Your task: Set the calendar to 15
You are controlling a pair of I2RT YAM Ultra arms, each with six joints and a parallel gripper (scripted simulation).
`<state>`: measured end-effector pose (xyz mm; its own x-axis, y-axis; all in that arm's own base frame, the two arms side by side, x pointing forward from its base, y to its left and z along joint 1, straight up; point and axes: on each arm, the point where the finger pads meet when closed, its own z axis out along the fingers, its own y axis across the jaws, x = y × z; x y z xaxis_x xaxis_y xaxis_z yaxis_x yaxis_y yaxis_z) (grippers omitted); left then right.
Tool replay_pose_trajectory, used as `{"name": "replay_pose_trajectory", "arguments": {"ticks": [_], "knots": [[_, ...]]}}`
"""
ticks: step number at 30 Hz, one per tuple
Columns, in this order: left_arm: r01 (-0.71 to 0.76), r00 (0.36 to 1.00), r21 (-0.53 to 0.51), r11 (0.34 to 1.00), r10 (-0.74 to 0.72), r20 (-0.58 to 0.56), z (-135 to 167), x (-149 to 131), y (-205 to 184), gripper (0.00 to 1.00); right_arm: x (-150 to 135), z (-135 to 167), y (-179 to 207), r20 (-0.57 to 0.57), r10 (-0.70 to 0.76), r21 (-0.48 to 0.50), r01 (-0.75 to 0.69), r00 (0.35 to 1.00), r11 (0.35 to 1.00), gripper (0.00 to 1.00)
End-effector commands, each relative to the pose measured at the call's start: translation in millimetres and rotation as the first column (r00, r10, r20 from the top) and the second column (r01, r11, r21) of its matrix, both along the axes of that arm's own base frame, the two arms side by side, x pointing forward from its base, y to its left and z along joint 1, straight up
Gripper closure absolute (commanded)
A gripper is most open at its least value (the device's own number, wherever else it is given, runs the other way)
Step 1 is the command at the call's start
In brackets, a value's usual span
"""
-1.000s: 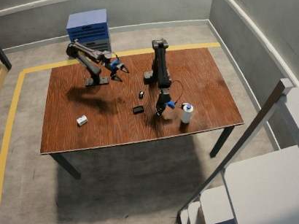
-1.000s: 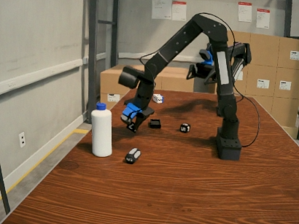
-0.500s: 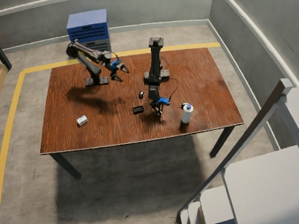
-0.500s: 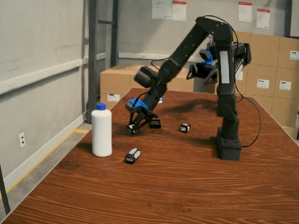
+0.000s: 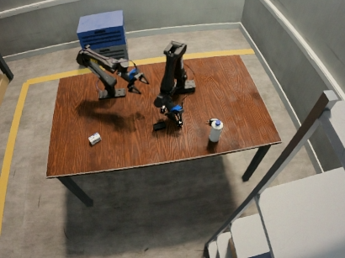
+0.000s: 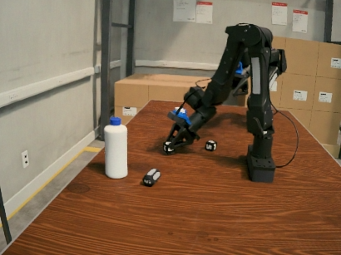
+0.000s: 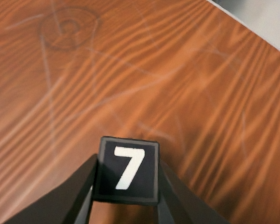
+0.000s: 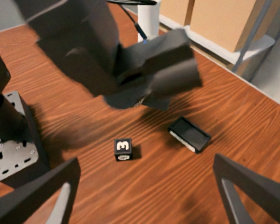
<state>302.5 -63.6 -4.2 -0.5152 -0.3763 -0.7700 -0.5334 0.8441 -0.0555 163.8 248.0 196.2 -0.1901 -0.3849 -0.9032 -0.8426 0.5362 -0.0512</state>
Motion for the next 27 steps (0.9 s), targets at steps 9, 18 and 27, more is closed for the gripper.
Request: {"name": "replay_pose_trajectory", "arguments": {"ticks": [9,18,27], "knots": [[0.025,0.998,0.09,0.996,-0.03,0.052,-6,-25,5,0.74,1,1,1,0.001,0.002,0.002,-0.002,1.0,1.0,0.0],[0.025,0.998,0.09,0.996,-0.029,0.052,-6,-24,6,0.74,1,1,1,0.001,0.002,0.002,-0.002,1.0,1.0,0.0],[0.015,0.998,0.096,0.995,-0.021,0.056,-6,-24,11,0.74,1,1,1,0.001,0.002,0.002,-0.002,1.0,1.0,0.0]]}}
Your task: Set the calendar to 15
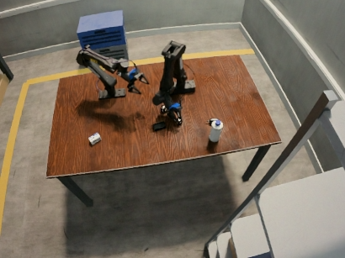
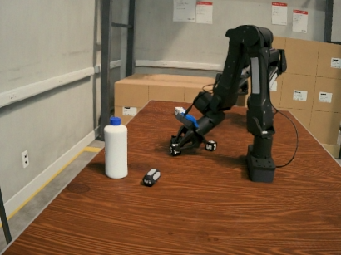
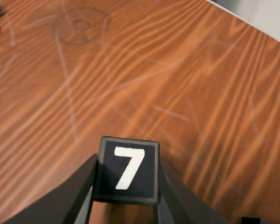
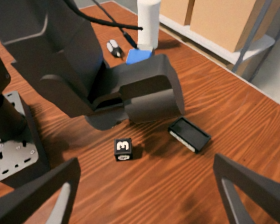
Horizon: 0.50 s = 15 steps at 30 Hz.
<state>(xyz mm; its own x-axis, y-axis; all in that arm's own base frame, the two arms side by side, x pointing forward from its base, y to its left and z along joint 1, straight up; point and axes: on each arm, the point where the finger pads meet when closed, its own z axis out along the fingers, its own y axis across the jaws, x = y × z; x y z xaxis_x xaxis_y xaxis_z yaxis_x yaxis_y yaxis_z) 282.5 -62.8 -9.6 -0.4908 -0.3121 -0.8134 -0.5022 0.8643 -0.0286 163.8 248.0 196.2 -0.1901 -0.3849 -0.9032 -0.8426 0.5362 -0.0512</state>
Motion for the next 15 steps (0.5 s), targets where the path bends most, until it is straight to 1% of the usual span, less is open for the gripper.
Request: {"name": "replay_pose_trajectory", "arguments": {"ticks": [1,15], "knots": [[-0.017,1.0,0.036,0.999,0.017,0.013,-0.8,-4.0,10.5,0.74,0.9,1.0,1.2,0.001,0.002,0.002,-0.002,1.0,1.0,0.0],[-0.015,1.0,0.023,1.0,0.015,0.025,-6.2,-1.0,3.8,0.74,0.9,1.0,1.2,0.001,0.002,0.002,-0.002,1.0,1.0,0.0]]}}
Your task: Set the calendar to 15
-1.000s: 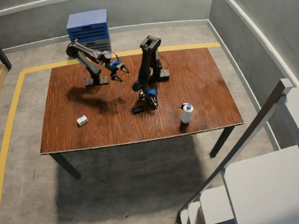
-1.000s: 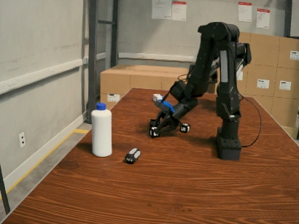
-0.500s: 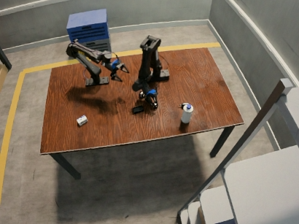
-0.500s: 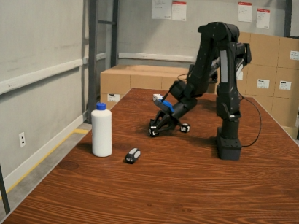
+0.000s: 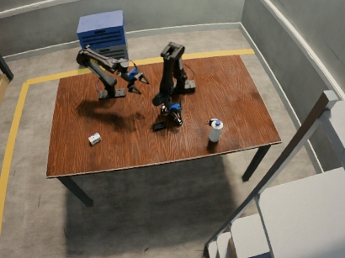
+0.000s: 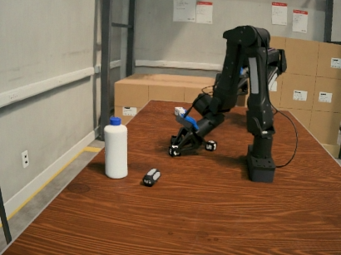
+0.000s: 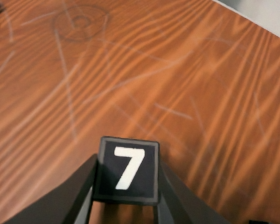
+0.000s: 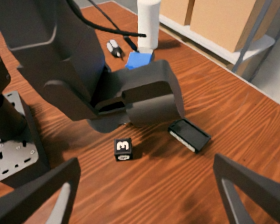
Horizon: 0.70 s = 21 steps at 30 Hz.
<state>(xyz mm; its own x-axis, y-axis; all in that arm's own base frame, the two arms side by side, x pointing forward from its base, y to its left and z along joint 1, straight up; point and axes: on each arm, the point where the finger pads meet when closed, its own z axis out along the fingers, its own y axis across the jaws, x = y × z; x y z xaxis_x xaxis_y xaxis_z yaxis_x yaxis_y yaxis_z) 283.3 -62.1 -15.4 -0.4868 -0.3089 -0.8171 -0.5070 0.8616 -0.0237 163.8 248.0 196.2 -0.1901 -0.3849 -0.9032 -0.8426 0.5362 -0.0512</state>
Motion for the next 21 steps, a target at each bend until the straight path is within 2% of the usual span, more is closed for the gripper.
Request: {"name": "replay_pose_trajectory", "arguments": {"ticks": [1,21], "knots": [[-0.008,1.0,0.017,1.0,0.008,0.021,-0.4,-1.9,3.1,0.74,0.9,1.0,1.2,0.001,0.002,0.002,-0.002,1.0,1.0,0.0],[-0.007,1.0,0.019,1.0,0.007,0.02,-5.4,-1.9,1.9,0.74,0.9,1.0,1.2,0.001,0.002,0.002,-0.002,1.0,1.0,0.0]]}}
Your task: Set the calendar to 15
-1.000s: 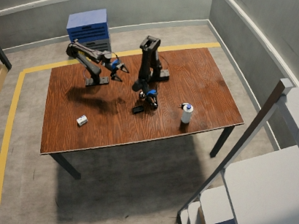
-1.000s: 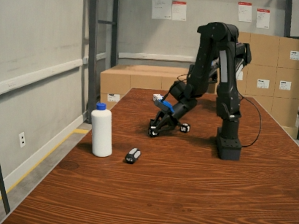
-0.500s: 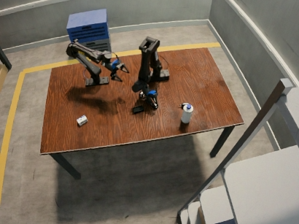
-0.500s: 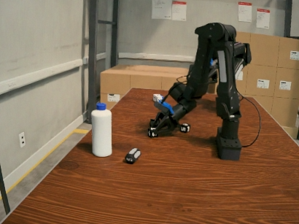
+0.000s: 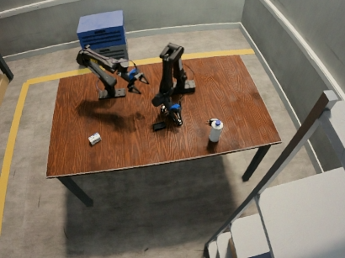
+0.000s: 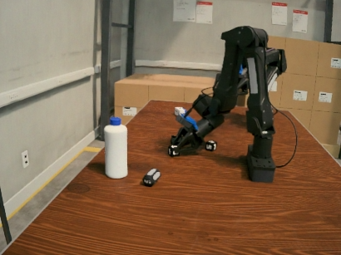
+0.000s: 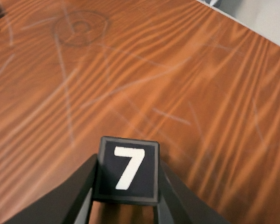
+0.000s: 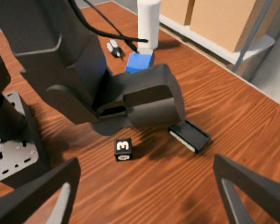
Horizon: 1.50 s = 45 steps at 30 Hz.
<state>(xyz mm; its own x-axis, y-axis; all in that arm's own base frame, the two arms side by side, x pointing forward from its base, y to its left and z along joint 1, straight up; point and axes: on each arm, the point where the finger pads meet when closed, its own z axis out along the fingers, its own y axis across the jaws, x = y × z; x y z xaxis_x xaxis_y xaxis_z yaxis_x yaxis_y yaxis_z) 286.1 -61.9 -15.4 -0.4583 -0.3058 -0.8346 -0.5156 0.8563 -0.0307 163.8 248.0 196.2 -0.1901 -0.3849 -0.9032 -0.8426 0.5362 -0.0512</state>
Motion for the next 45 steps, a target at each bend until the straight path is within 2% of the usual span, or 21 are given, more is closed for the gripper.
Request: {"name": "replay_pose_trajectory", "arguments": {"ticks": [1,6,10,24,29,45], "knots": [[0.004,1.0,0.009,1.0,-0.004,-0.011,-5,-5,2,0.74,1,1,1,0.001,0.002,0.002,-0.002,1.0,1.0,0.0],[0.004,1.0,0.01,1.0,-0.004,-0.013,-6,-5,2,0.74,-4,-10,-5,-0.026,0.01,-0.042,-0.011,1.0,0.999,0.0],[0.003,1.0,0.008,1.0,-0.003,-0.02,-5,-5,3,0.74,-19,-9,-26,-0.049,0.017,-0.075,-0.02,0.999,0.997,0.0],[0.003,1.0,0.008,1.0,-0.003,-0.02,-5,-5,3,0.74,-53,13,-73,-0.011,0.033,-0.021,-0.033,0.999,0.999,0.0],[0.003,1.0,0.008,1.0,-0.003,-0.02,-5,-5,3,0.74,-55,22,-75,0.015,0.033,0.015,-0.033,0.999,0.999,0.0],[0.003,1.0,0.008,1.0,-0.003,-0.02,-5,-5,3,0.74,-54,15,-74,0.0,0.028,0.0,-0.028,1.0,1.0,0.0]]}}
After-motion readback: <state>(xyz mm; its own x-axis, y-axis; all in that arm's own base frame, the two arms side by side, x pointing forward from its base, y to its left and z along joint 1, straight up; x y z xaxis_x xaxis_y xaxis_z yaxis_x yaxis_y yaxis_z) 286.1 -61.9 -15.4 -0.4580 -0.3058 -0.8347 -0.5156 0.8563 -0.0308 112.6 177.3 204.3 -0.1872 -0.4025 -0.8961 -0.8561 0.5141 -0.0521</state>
